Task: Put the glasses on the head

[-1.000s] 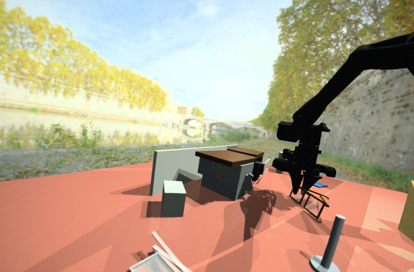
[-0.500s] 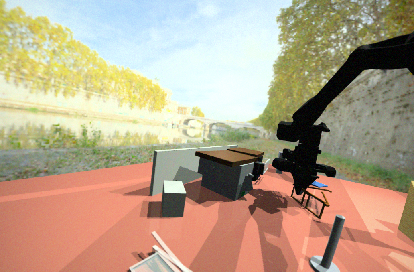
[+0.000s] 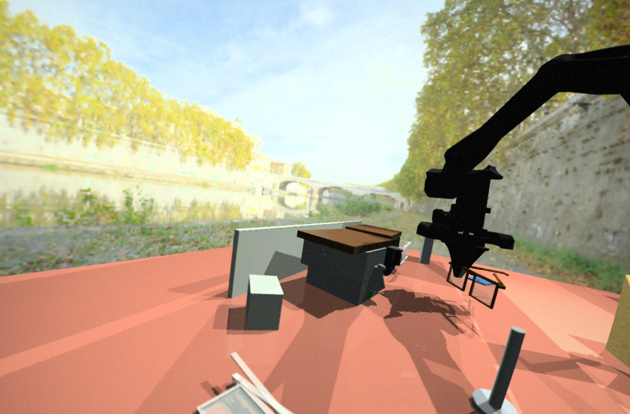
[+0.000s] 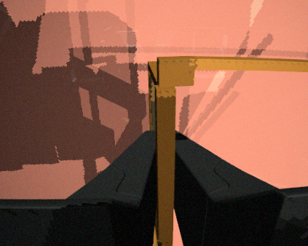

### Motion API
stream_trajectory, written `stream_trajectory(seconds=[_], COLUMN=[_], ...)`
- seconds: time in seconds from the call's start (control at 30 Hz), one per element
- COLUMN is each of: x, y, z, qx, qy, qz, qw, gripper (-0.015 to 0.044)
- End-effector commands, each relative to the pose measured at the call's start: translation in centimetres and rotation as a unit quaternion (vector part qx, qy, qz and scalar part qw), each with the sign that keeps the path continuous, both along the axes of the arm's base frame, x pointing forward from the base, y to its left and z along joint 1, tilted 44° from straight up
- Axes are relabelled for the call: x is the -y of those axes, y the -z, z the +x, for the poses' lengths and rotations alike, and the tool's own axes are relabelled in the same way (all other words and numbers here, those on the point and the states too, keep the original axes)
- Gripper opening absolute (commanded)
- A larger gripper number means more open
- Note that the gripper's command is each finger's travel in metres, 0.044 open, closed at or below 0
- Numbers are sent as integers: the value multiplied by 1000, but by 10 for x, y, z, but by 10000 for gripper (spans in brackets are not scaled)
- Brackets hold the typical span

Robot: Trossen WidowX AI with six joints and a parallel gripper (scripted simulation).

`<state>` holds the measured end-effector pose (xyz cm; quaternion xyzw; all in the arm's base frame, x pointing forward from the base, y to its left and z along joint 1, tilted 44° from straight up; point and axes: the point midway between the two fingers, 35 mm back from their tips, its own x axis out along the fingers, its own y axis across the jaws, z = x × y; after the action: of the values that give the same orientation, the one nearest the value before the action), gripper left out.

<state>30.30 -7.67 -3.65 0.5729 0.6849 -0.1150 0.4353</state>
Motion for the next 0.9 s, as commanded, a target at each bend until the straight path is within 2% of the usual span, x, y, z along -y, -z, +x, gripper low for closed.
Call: stream_trajectory(seconds=[0.0,0.2,0.43,0.87], x=[23,43,43,-23], y=[-23,-42,-44,-112], z=[0,-3,-1,32], qx=[7,7,6,5], qy=[-1,-1,-1,2], qz=[-6,-4,-5,-16], qw=[1000,1000,1000,1000], gripper=[0,0,0,0])
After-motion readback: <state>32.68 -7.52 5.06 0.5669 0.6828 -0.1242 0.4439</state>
